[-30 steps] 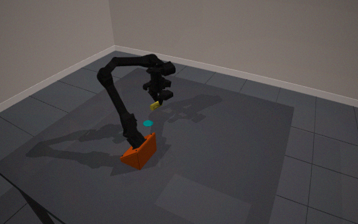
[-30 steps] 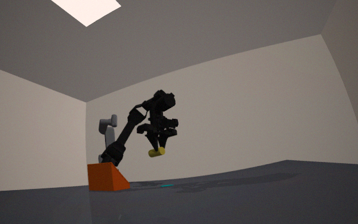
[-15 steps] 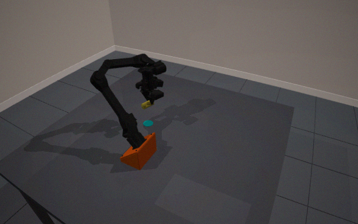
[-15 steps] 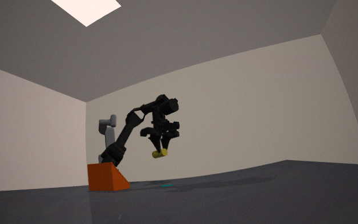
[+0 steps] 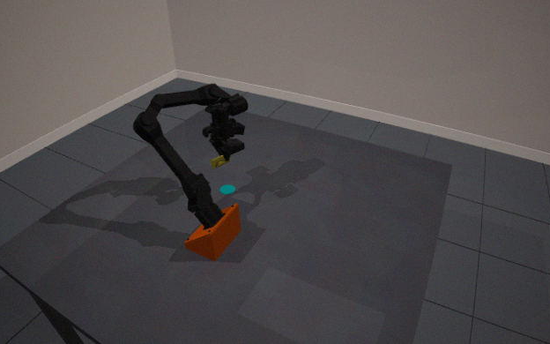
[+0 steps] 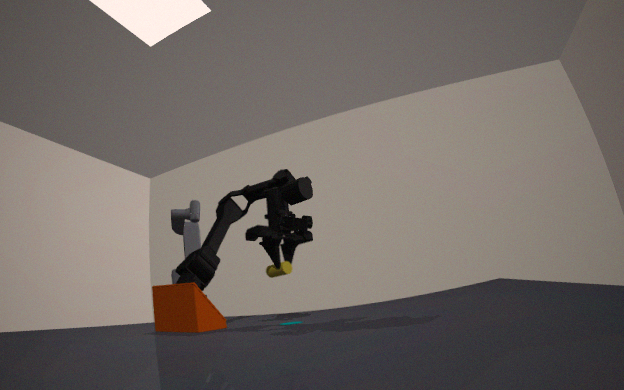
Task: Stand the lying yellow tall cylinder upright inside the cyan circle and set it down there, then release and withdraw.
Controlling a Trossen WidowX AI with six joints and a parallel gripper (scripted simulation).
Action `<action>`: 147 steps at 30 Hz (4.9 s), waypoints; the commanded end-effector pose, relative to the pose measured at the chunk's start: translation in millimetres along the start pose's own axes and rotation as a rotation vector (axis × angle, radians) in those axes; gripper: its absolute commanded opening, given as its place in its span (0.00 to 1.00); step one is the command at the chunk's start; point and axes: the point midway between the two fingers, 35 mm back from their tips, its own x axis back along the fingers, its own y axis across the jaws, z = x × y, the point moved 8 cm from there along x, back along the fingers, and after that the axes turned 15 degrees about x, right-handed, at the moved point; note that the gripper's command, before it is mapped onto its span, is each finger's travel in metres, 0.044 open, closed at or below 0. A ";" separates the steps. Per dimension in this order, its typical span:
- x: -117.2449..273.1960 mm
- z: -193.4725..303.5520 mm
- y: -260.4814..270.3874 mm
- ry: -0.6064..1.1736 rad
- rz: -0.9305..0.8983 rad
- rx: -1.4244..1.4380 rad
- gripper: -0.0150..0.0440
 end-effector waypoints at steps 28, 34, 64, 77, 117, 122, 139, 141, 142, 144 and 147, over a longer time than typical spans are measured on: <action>-20.3 14.7 8.6 -0.024 0.208 0.070 0.43; -23.7 17.2 10.0 -0.036 0.246 0.083 0.43; -38.6 28.8 16.0 -0.125 0.420 0.146 0.43; -43.5 33.1 18.1 -0.172 0.479 0.164 0.43; -57.7 47.4 24.0 -0.371 0.632 0.175 0.43; -59.1 49.1 24.7 -0.400 0.646 0.175 0.43; -63.5 55.1 27.1 -0.506 0.681 0.174 0.43; -64.0 55.9 27.3 -0.519 0.684 0.173 0.43; -64.3 56.2 27.5 -0.526 0.686 0.173 0.43; -64.7 56.9 27.7 -0.539 0.688 0.172 0.43; -65.4 58.0 28.1 -0.559 0.692 0.172 0.43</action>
